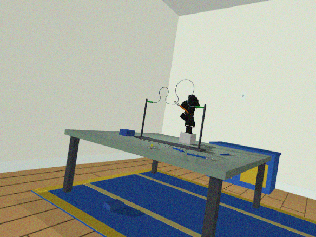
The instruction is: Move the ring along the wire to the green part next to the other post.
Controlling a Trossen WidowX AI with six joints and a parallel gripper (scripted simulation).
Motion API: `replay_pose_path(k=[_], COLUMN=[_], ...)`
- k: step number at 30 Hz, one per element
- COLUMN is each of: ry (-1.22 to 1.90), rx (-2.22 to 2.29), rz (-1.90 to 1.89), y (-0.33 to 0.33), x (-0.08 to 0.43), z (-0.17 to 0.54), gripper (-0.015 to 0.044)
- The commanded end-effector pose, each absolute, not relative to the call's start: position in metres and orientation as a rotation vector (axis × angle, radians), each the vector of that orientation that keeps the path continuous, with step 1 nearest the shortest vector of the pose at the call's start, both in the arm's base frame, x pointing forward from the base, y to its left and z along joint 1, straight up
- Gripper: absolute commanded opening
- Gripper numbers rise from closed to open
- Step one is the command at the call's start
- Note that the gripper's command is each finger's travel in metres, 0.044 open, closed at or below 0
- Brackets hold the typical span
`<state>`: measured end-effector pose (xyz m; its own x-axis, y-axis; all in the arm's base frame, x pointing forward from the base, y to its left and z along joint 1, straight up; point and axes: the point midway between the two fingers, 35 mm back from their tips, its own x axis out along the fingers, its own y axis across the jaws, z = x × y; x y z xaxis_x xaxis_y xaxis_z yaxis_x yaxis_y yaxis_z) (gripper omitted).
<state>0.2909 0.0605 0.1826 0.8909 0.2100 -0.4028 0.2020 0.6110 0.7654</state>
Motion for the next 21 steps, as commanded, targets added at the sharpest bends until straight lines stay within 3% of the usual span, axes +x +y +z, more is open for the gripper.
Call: replay_pose_path(k=[1,21], ry=[0.473,0.431], rx=[1.002,1.294], rz=[0.040,0.139], y=[0.068,0.086], x=[0.292,0.294], z=[0.197,0.240], gripper=[-0.0150,-0.0150])
